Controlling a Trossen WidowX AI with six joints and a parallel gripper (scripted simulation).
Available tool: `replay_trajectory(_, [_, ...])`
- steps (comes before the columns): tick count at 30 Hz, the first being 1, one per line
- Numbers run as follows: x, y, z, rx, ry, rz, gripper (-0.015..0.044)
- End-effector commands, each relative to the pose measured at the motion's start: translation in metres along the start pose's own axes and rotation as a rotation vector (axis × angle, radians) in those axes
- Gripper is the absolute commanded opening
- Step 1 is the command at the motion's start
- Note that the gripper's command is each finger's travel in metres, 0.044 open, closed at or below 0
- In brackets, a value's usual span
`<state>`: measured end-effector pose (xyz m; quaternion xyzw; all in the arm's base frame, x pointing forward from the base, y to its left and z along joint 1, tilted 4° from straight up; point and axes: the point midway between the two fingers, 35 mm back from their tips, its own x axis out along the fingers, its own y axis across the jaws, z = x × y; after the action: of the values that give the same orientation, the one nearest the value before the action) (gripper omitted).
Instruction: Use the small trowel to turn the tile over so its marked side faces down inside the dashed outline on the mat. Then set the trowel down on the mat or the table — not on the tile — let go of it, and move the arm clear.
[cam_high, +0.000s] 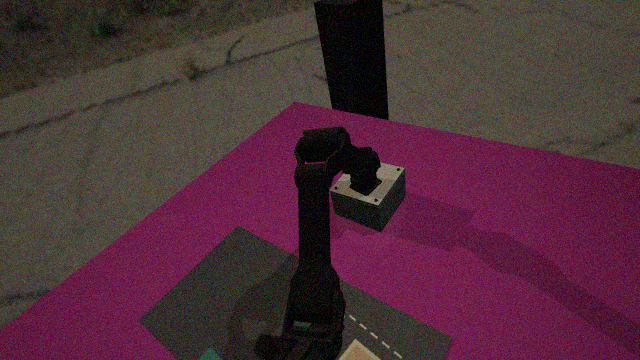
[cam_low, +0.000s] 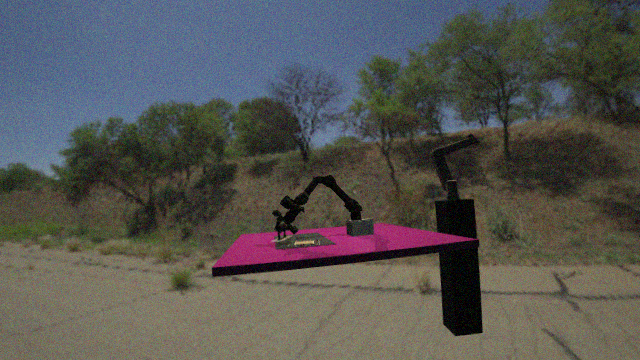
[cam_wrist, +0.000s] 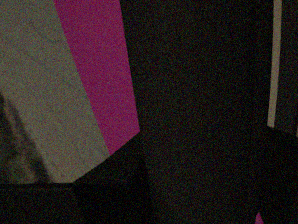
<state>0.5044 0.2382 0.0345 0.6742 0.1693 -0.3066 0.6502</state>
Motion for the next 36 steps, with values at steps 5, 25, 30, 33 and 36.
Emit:
replay_trajectory(5, [0.011, 0.017, 0.050, 0.036, -0.024, 0.011, 0.0000])
replay_trajectory(25, [0.024, 0.027, 0.173, 0.107, -0.096, 0.023, 0.0000])
replay_trajectory(30, [0.023, 0.026, 0.203, 0.123, -0.114, 0.029, 0.0000])
replay_trajectory(33, [0.022, 0.024, 0.220, 0.133, -0.126, 0.033, 0.0000])
replay_trajectory(36, [0.020, 0.022, 0.238, 0.142, -0.137, 0.037, 0.0000])
